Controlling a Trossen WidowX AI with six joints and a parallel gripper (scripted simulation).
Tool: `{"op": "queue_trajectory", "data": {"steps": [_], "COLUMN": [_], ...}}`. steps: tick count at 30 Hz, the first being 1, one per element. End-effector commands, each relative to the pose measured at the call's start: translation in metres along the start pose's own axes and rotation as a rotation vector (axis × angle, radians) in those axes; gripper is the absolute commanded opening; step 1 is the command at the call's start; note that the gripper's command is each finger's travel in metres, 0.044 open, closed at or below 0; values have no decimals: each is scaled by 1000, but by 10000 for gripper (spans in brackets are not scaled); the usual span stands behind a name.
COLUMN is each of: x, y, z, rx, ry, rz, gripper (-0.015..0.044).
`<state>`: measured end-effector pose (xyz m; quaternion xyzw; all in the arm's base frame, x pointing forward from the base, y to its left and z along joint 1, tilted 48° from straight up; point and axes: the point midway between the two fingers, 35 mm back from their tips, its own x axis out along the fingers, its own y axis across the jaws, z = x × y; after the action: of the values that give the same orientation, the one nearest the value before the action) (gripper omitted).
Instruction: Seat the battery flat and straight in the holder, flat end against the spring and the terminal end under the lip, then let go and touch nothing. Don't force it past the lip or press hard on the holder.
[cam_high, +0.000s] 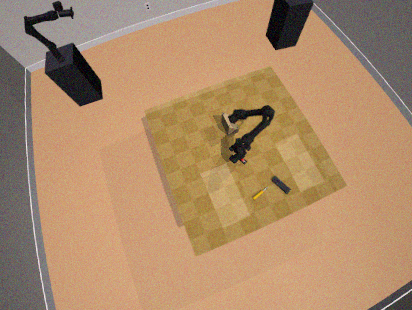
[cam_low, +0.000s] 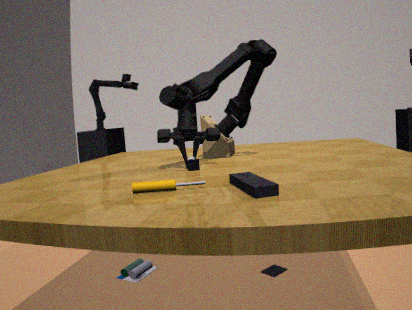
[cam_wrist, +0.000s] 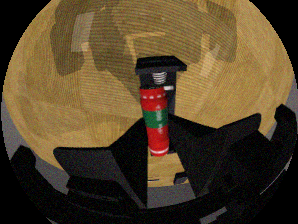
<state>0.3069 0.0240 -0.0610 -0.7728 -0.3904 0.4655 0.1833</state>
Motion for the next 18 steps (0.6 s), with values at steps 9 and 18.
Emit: {"op": "queue_trajectory", "data": {"steps": [9,18], "x": [4,5], "y": [2,-1], "z": [4,3], "rx": [3,2], "ry": [-109,-181], "rz": [12,12], "gripper": [64,64]}}
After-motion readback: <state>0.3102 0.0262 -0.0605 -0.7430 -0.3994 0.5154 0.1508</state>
